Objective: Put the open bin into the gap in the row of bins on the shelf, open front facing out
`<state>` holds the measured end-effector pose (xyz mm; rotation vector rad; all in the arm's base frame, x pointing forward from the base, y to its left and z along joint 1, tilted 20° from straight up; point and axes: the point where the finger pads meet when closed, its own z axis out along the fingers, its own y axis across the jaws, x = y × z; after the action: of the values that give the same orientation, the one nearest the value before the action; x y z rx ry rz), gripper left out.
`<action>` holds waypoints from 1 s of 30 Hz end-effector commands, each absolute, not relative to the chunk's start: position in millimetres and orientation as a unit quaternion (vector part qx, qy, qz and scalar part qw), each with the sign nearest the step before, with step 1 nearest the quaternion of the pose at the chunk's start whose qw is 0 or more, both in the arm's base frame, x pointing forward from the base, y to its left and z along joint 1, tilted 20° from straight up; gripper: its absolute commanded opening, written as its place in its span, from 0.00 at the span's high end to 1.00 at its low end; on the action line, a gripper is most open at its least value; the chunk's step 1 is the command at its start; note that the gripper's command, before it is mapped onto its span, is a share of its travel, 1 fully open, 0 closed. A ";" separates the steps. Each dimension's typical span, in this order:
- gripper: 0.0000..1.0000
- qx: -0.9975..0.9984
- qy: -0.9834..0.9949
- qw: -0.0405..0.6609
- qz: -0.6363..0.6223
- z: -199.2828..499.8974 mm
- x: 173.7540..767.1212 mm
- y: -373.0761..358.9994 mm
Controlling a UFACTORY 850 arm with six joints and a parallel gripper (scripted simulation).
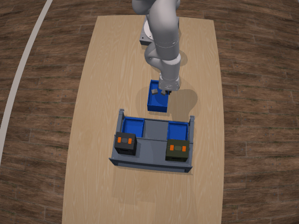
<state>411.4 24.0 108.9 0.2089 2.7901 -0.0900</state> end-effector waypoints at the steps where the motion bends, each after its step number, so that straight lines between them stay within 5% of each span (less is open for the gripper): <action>1: 1.00 0.073 0.982 0.170 -0.032 109.4 412.3 24.0; 30: 1.00 0.073 0.982 0.170 -0.032 121.4 445.2 21.4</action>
<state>439.5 21.8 119.0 0.2081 2.7900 -0.0885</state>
